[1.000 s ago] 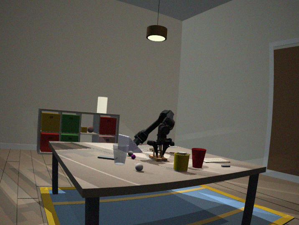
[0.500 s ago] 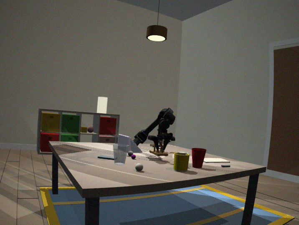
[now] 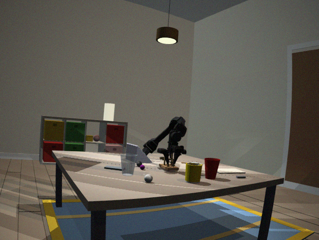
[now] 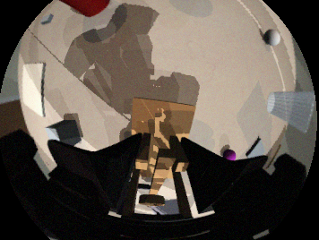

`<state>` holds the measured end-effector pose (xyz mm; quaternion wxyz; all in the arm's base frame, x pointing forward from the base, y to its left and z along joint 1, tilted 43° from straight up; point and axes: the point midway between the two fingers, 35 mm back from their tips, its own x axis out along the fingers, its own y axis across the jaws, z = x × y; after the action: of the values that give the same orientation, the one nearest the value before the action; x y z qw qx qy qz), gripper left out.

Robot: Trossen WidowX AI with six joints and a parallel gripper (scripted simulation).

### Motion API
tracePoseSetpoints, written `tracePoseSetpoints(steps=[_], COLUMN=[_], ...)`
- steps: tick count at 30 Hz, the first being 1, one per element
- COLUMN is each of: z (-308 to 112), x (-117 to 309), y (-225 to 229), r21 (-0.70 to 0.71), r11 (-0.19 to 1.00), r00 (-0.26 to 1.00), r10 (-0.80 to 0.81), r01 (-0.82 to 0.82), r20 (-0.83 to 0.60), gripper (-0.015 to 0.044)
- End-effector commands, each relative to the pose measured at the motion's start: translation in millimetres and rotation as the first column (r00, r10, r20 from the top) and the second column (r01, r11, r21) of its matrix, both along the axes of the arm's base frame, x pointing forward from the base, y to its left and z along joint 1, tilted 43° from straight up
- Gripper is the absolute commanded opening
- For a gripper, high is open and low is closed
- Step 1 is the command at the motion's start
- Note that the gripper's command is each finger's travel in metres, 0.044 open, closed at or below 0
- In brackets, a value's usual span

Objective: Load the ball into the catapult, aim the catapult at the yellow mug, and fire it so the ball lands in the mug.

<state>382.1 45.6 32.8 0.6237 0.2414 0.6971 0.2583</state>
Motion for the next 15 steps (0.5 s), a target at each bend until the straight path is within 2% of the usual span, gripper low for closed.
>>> tracePoseSetpoints(steps=[1, 14, 15], z=[-4.0, -9.5, -9.5], x=[-0.1, -1.8, -1.8], y=[1.8, 8.6, 8.6], r21=[0.003, 0.001, 0.001], r11=[1.000, 1.000, 1.000], r00=[1.000, 1.000, 1.000], r10=[-0.013, -0.001, -0.001], r01=[0.013, 0.001, 0.001], r20=[-0.002, 0.000, 0.000], gripper=[0.0000, 0.0000, 0.0026])
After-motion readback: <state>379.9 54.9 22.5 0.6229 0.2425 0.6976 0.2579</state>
